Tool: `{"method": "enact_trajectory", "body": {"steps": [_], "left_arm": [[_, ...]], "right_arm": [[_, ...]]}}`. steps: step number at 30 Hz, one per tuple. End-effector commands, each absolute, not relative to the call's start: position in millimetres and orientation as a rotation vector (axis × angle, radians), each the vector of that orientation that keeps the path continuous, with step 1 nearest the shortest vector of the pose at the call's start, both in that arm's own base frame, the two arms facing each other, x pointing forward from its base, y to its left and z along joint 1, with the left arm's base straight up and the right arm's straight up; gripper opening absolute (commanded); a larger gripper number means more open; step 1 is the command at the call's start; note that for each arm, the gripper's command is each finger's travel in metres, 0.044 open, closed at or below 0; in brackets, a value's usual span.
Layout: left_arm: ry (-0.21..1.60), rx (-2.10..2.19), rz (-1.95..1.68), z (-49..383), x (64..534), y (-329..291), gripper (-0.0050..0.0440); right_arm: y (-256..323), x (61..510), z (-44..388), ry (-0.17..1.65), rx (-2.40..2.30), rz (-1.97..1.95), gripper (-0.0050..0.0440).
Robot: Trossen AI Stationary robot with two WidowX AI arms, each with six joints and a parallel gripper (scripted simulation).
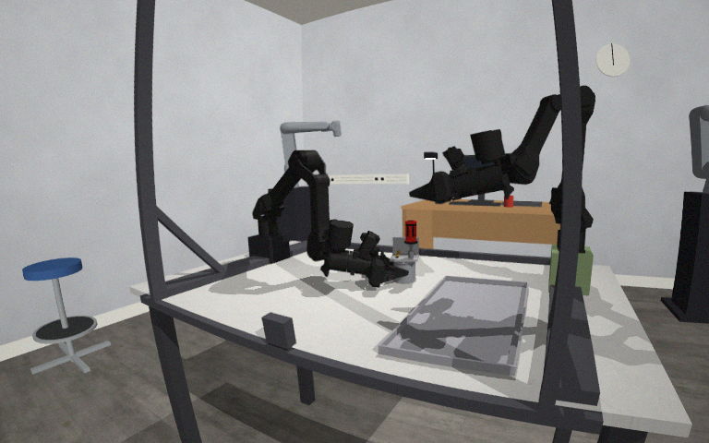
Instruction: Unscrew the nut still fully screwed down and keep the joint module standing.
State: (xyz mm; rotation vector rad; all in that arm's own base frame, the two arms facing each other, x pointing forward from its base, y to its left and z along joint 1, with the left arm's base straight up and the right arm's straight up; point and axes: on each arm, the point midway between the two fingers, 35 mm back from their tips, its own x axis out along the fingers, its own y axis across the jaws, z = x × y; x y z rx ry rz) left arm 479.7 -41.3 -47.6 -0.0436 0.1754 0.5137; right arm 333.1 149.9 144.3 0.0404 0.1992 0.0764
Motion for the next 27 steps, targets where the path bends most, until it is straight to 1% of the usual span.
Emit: {"method": "enact_trajectory", "body": {"steps": [1,8,13,25,27], "left_arm": [[0.142,-0.063,0.514,-33,487,-42,0.0245],[0.142,-0.063,0.514,-33,487,-42,0.0245],[0.142,-0.063,0.514,-33,487,-42,0.0245],[0.142,-0.063,0.514,-33,487,-42,0.0245],[0.142,-0.063,0.514,-33,487,-42,0.0245]], "right_arm": [[164,329,195,0.124,0.073,0.179,0.028],[180,315,250,0.063,0.068,0.349,0.028],[180,315,250,0.063,0.068,0.349,0.028],[186,251,338,-0.085,0.023,0.64,0.028],[186,251,338,-0.085,0.023,0.64,0.028]]}}
